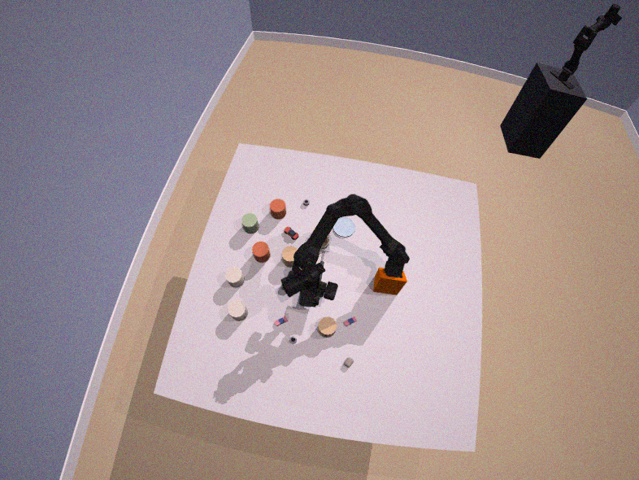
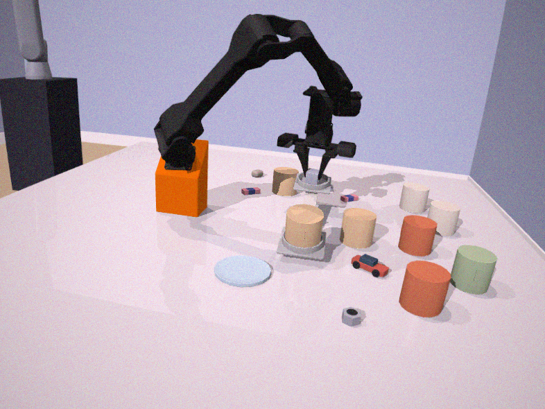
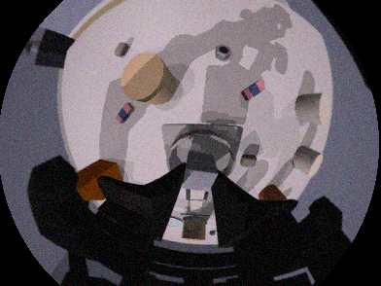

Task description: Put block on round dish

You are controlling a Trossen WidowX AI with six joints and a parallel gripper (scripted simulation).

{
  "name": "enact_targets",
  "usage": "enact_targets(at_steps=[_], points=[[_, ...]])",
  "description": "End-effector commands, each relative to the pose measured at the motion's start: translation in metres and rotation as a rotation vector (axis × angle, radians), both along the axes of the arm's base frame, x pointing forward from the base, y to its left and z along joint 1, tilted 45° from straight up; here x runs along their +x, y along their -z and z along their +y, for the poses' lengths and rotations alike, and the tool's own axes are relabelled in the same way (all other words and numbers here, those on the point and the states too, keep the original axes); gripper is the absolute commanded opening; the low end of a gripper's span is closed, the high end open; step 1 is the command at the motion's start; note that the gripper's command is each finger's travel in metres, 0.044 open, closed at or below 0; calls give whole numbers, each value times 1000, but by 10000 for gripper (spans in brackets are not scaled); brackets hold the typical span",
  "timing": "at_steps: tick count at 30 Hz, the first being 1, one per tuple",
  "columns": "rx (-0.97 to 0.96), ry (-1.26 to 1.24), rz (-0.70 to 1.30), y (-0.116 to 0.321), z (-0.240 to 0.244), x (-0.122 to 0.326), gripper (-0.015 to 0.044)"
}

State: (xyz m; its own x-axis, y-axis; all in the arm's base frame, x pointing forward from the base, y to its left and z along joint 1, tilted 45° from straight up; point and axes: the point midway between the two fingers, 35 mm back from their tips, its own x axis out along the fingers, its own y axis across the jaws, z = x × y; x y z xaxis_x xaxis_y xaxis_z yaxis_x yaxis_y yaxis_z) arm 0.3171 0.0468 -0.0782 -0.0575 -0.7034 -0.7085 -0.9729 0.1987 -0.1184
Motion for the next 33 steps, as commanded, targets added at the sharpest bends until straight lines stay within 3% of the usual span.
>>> enact_targets(at_steps=[1,11,20,33], points=[[10,-5,-14,-14,19,6,0],[11,-4,-13,-60,63,6,0],[11,-4,-12,-63,65,6,0],[86,9,-17,-109,-5,20,0]])
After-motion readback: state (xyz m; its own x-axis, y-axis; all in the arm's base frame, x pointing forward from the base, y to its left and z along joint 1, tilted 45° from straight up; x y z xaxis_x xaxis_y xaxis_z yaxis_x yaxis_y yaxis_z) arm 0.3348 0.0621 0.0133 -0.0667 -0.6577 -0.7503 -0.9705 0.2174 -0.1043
